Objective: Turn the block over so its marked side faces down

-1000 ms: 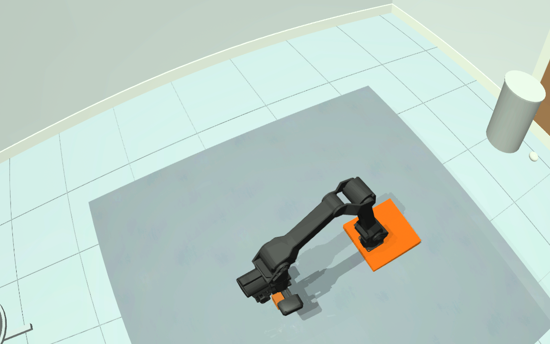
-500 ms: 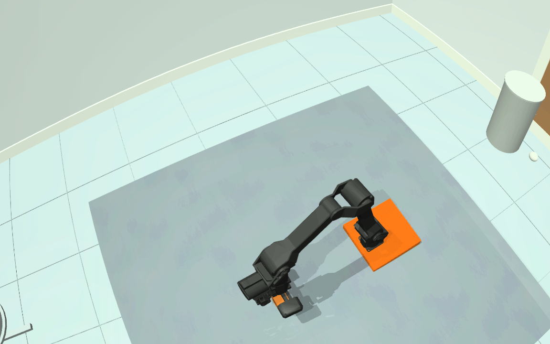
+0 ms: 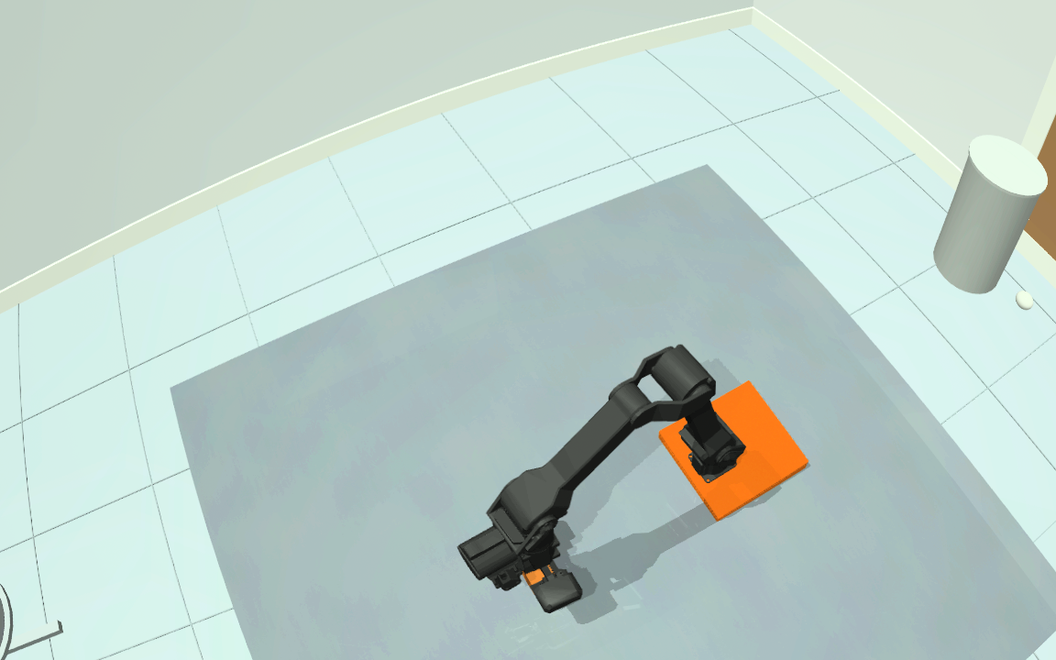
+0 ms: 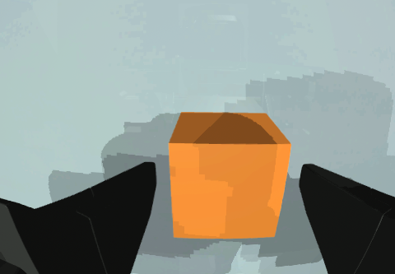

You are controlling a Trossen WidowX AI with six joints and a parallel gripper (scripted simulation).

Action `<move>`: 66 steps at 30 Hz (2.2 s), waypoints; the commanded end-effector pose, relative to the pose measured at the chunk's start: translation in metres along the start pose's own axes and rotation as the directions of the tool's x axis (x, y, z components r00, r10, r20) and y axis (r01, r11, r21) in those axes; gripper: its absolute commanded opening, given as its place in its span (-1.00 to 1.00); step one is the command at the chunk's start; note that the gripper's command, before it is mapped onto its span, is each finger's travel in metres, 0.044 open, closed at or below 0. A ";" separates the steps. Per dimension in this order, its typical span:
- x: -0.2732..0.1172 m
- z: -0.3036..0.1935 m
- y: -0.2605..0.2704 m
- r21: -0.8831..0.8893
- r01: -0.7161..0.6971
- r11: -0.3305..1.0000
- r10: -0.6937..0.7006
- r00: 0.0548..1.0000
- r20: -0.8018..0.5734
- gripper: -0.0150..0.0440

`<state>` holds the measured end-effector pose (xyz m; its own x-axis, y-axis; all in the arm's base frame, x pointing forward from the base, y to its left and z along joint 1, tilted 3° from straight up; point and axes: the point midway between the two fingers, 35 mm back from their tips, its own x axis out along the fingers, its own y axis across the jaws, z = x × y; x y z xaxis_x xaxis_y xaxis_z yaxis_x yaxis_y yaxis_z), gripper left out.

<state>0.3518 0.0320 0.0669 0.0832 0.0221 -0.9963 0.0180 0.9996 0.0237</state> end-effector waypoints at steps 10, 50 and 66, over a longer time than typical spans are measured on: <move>0.002 -0.001 0.001 -0.003 -0.004 1.000 0.004 1.000 -0.004 0.00; -0.020 -0.001 0.001 -0.004 -0.001 1.000 0.002 0.950 0.312 -0.49; -0.019 -0.005 0.001 -0.003 -0.004 1.000 0.005 0.869 0.494 -0.49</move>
<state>0.3459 0.0331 0.0875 0.5516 0.0195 -0.8339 0.0084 0.9995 0.0289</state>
